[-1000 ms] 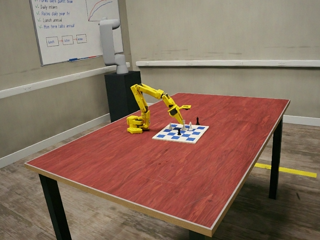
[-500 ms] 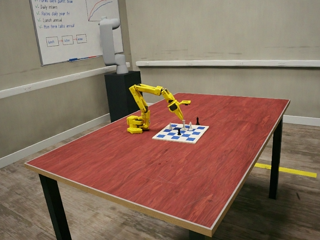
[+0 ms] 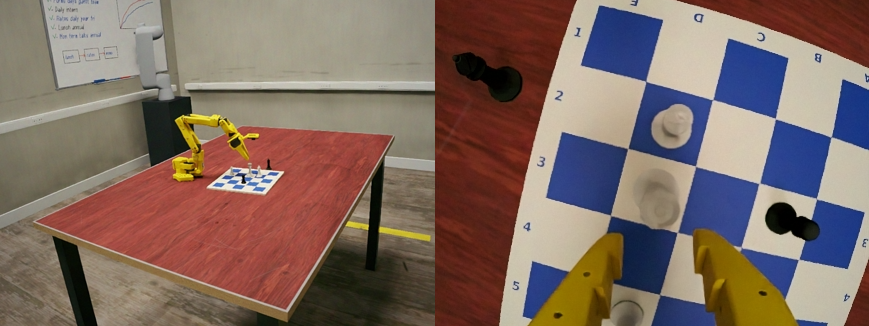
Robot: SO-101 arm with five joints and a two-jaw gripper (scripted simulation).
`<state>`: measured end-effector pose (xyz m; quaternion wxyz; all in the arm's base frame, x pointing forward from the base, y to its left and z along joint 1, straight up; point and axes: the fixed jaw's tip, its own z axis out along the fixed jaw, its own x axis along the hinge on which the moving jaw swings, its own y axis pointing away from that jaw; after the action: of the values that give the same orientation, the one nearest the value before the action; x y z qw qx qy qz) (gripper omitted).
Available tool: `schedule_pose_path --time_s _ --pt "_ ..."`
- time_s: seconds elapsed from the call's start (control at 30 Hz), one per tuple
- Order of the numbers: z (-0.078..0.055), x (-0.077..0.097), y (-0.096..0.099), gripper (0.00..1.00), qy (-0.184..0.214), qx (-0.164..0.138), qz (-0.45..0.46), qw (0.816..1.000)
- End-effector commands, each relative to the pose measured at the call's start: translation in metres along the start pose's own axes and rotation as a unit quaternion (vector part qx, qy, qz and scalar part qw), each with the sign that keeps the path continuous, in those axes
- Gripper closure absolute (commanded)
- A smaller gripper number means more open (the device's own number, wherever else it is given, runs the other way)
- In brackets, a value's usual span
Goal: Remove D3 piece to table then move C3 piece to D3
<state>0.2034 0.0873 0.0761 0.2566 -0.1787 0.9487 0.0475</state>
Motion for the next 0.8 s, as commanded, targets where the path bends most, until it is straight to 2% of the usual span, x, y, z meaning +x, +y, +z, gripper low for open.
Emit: schedule_pose_path --time_s 0.0,0.2,0.33,0.5,0.7,0.77 --pt "-0.004 -0.004 0.000 0.88 -0.010 0.000 0.005 1.000" --pt "-0.004 -0.004 -0.002 0.88 -0.009 0.002 0.008 1.000" --pt "-0.005 -0.004 -0.010 0.87 -0.005 0.012 0.024 1.000" --pt "-0.008 -0.002 -0.036 0.85 0.007 0.040 0.072 0.997" --pt "-0.019 0.010 -0.084 0.79 0.031 0.093 0.170 0.981" --pt "-0.019 0.010 -0.084 0.79 0.031 0.093 0.170 0.981"
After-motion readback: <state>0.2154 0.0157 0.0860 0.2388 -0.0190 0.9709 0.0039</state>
